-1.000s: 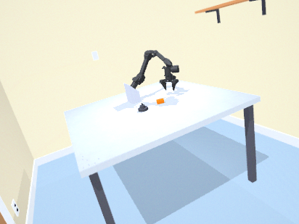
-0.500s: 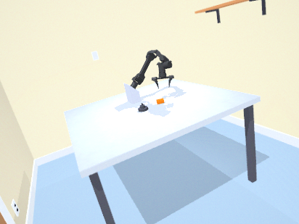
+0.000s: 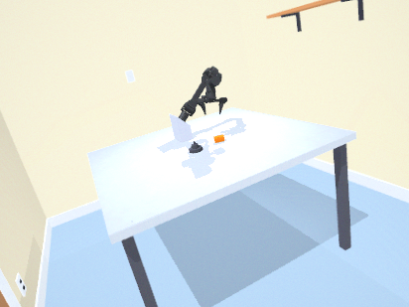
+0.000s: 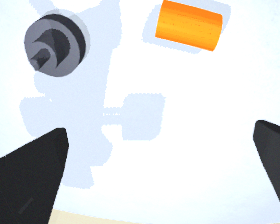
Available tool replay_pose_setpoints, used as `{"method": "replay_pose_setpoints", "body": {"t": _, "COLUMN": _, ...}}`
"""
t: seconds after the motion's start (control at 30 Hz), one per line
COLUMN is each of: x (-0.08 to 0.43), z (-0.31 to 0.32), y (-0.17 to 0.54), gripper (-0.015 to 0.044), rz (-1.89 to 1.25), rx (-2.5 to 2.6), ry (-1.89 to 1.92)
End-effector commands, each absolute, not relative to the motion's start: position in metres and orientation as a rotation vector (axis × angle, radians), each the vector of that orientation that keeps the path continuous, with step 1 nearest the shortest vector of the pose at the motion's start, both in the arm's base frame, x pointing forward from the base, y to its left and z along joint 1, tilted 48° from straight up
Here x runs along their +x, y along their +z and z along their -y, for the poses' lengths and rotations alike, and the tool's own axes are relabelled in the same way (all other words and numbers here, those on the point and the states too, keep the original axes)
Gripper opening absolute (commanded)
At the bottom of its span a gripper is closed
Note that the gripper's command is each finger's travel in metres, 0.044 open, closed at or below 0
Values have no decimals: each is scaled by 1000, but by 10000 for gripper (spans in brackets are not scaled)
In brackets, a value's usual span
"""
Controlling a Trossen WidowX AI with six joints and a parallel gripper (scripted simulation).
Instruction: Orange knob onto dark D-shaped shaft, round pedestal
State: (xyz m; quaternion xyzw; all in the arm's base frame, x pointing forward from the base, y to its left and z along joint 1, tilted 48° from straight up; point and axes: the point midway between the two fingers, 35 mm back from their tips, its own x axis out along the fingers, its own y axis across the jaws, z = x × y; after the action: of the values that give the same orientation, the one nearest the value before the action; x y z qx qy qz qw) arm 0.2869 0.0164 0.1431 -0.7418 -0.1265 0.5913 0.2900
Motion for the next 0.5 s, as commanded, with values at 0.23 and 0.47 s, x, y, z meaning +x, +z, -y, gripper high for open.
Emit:
{"method": "replay_pose_setpoints", "body": {"t": 0.23, "x": 288, "z": -14, "y": 143, "gripper": 440, "rz": -74, "rx": -1509, "ry": 1506}}
{"method": "replay_pose_setpoints", "body": {"t": 0.47, "x": 288, "z": -13, "y": 141, "gripper": 440, "rz": -566, "rx": -865, "ry": 1317}}
